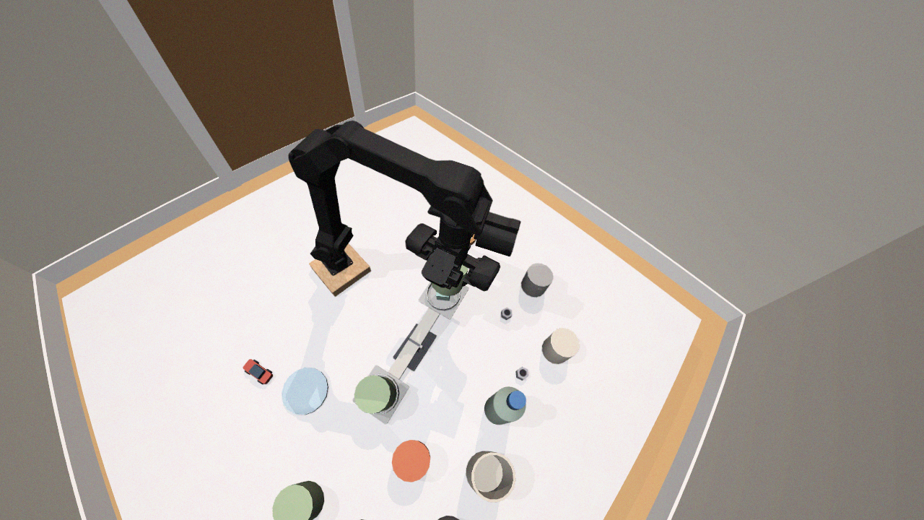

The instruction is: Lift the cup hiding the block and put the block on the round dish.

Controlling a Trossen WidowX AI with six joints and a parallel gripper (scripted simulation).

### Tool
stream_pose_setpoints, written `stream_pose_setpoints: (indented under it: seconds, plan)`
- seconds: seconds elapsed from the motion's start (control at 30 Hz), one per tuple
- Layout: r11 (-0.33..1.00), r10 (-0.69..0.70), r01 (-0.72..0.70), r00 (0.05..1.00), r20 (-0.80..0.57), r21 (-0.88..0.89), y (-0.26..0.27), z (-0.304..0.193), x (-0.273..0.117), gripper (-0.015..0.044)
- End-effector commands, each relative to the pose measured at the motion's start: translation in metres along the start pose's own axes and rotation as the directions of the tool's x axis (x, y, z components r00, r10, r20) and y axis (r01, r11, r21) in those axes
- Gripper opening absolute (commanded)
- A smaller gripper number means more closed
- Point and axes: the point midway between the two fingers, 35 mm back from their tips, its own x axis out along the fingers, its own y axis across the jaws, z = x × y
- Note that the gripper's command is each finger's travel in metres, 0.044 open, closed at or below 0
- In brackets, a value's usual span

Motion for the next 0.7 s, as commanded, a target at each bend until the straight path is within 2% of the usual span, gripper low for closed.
stream_pose_setpoints:
  seconds: [0.0,0.67]
  plan:
    - [1.0,0.012,-0.011,1.0,-0.005,0.003,0.001,0.0,-0.008,0.0]
    - [1.0,0.011,-0.011,1.0,-0.005,0.003,-0.004,0.001,-0.034,0.0]
